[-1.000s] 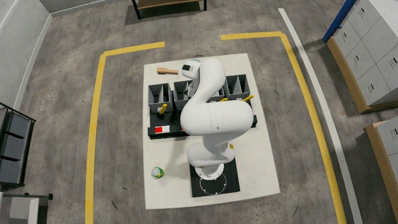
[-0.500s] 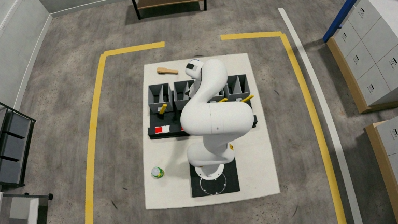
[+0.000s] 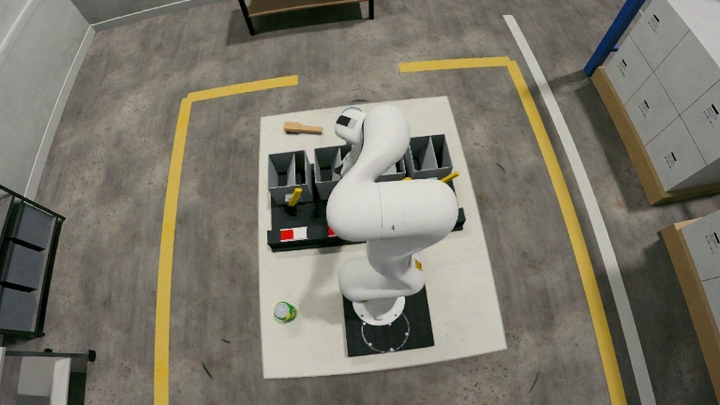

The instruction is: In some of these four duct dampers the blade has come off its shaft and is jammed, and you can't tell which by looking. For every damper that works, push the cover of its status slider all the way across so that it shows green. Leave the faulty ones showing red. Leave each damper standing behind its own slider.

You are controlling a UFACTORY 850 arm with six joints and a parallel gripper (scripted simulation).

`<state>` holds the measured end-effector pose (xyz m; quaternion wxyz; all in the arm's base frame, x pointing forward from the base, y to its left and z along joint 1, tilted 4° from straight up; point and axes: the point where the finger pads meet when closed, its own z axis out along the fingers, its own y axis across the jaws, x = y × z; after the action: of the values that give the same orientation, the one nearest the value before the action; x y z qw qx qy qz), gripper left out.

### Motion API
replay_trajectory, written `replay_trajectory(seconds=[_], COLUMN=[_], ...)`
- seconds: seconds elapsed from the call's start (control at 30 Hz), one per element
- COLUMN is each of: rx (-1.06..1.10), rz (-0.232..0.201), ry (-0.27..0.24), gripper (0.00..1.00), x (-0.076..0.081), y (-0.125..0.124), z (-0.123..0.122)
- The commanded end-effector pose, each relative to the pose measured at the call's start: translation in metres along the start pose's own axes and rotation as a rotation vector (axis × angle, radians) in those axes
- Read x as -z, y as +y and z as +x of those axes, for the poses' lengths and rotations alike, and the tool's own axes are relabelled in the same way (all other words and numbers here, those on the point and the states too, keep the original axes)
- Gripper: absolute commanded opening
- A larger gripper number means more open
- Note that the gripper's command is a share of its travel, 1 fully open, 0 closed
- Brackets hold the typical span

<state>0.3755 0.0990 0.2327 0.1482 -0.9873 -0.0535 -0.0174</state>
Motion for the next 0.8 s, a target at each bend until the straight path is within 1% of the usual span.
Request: replay_trajectory(seconds=[0.0,0.1,0.17,0.6,0.77], rx=[0.001,0.0,0.0,0.0,0.0], rz=[0.0,0.0,0.0,0.0,0.0], ry=[0.001,0.001,0.001,0.001,0.001], gripper=[0.39,0.39,0.39,0.39,0.39], x=[-0.011,-0.018,-0.018,-0.049,-0.055], y=[0.0,0.0,0.0,0.001,0.001], z=[0.001,0.0,0.0,0.0,0.0])
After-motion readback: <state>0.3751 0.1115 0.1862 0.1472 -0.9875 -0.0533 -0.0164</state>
